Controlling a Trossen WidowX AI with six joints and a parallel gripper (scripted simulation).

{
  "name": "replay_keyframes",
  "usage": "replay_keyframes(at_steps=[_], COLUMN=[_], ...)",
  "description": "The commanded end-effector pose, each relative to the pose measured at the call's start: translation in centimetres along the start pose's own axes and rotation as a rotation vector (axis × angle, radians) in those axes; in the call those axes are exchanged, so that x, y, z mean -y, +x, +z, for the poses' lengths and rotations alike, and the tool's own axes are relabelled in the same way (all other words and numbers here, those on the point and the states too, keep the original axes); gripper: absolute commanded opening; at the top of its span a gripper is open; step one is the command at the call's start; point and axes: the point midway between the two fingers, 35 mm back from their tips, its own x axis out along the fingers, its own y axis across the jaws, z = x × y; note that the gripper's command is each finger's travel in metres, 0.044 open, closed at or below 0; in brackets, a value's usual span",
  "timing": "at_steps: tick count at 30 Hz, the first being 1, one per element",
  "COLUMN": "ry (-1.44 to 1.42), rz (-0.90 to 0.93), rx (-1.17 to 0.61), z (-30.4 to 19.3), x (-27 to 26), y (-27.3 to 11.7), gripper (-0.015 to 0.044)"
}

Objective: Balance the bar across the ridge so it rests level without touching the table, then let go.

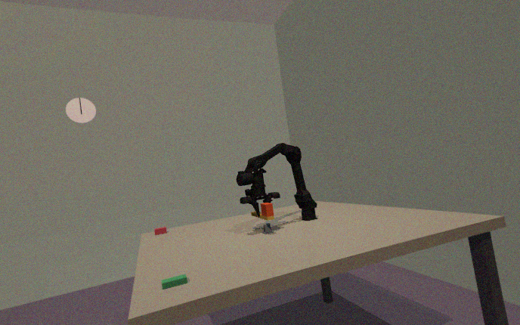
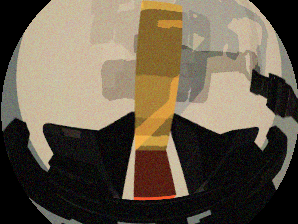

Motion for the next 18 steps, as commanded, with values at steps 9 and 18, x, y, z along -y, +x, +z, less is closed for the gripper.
replay_keyframes(at_steps=[9,18], ry=[0.010,0.010], rz=[-0.002,-0.002], rx=[-0.003,-0.003], z=[0.0,0.0], x=[0.4,0.5], y=[1.8,2.0], gripper=[0.0000,0.0000])
